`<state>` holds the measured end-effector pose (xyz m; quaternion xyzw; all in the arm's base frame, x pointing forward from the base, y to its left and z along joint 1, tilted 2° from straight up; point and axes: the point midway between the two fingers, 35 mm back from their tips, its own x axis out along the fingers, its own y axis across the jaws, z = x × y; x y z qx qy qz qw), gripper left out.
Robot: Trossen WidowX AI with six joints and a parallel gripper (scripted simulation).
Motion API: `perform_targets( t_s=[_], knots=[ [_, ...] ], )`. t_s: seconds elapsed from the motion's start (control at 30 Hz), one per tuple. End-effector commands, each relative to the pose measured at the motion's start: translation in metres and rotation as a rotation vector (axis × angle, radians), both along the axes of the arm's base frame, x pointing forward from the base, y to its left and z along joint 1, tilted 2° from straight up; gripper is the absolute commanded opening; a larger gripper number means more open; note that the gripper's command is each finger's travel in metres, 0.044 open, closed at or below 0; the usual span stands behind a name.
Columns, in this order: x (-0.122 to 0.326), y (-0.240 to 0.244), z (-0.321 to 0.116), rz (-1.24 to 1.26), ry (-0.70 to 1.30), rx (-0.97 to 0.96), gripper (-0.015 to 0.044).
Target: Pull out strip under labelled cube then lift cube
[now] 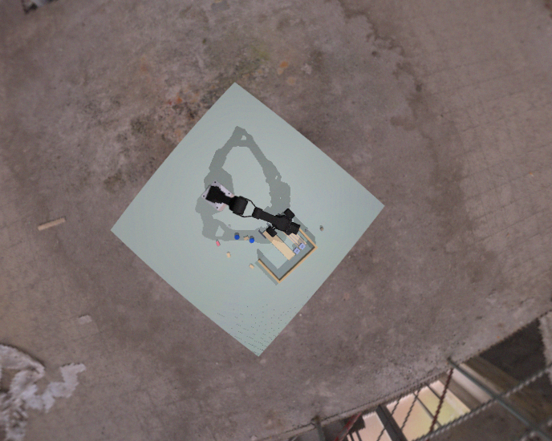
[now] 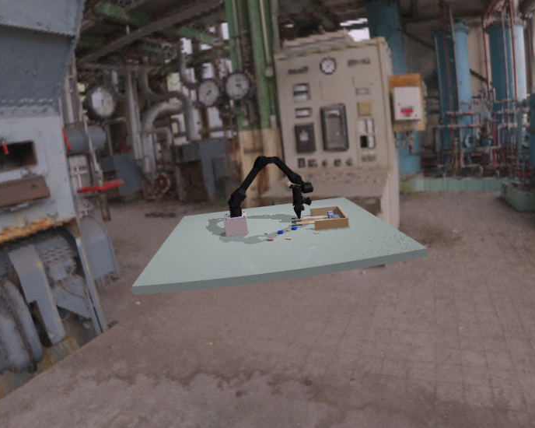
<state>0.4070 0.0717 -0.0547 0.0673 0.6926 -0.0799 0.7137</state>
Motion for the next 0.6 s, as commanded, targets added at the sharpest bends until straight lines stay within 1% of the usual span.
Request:
perform_targets(
  t_s=[0.0, 0.57],
  knots=[
    [0.0002, 0.0004, -0.0003, 0.003, -0.001, 0.003, 0.0],
    [0.0003, 0.0003, -0.002, 0.003, -0.001, 0.003, 0.0]
  ],
)
